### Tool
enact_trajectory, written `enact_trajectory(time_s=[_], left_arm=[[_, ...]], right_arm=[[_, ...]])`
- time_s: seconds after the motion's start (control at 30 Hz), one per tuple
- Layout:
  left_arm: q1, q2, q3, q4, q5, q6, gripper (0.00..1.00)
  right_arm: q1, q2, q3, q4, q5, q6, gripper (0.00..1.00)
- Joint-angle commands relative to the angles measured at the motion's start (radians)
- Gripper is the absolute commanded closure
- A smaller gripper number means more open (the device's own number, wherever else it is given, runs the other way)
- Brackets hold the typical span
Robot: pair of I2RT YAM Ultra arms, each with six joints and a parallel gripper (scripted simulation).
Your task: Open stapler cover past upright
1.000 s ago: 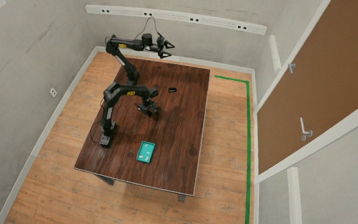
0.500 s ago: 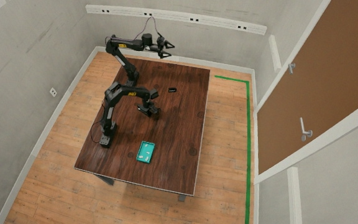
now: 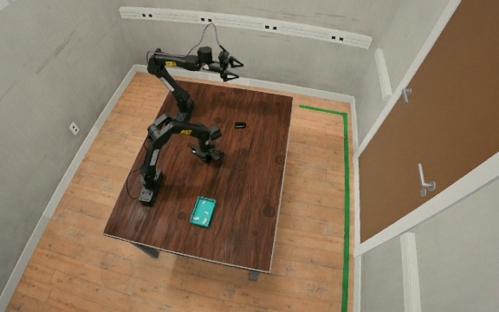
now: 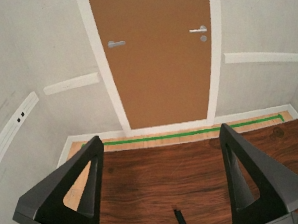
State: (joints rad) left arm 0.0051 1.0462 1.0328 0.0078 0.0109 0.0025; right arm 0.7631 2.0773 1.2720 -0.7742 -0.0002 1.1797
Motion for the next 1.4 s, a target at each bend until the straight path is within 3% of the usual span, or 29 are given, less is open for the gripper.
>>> enact_trajectory(time_s=[0.0,0.03,0.27,0.67,0.7,0.73,1.0,1.3,1.37], left_arm=[[-0.005,-0.001,0.018,-0.003,-0.011,-0.003,0.0],[-0.005,-0.001,0.018,-0.003,-0.011,-0.003,0.0],[-0.005,-0.001,0.018,-0.003,-0.011,-0.003,0.0],[-0.005,-0.001,0.018,-0.003,-0.011,-0.003,0.0],[-0.005,-0.001,0.018,-0.003,-0.011,-0.003,0.0],[-0.005,-0.001,0.018,-0.003,-0.011,-0.003,0.0],[-0.043,0.009,0.04,-0.028,-0.029,0.095,0.0],[-0.37,0.025,0.155,-0.09,-0.042,0.408,0.0],[-0.37,0.025,0.155,-0.09,-0.042,0.408,0.0]], right_arm=[[-0.01,-0.009,-0.013,0.027,0.0,0.007,0.38],[-0.01,-0.008,-0.013,0.027,0.0,0.007,0.47],[-0.01,-0.009,-0.008,0.028,0.0,0.007,0.51],[-0.002,-0.02,-0.017,0.029,0.0,0.016,0.68],[-0.002,-0.02,-0.017,0.029,0.0,0.016,0.79],[-0.002,-0.02,-0.017,0.029,0.0,0.016,0.68],[-0.002,-0.011,-0.006,0.017,0.0,0.009,0.67],[-0.002,-0.011,-0.006,0.017,0.0,0.009,0.67],[-0.002,-0.011,-0.006,0.017,0.0,0.009,0.67]])
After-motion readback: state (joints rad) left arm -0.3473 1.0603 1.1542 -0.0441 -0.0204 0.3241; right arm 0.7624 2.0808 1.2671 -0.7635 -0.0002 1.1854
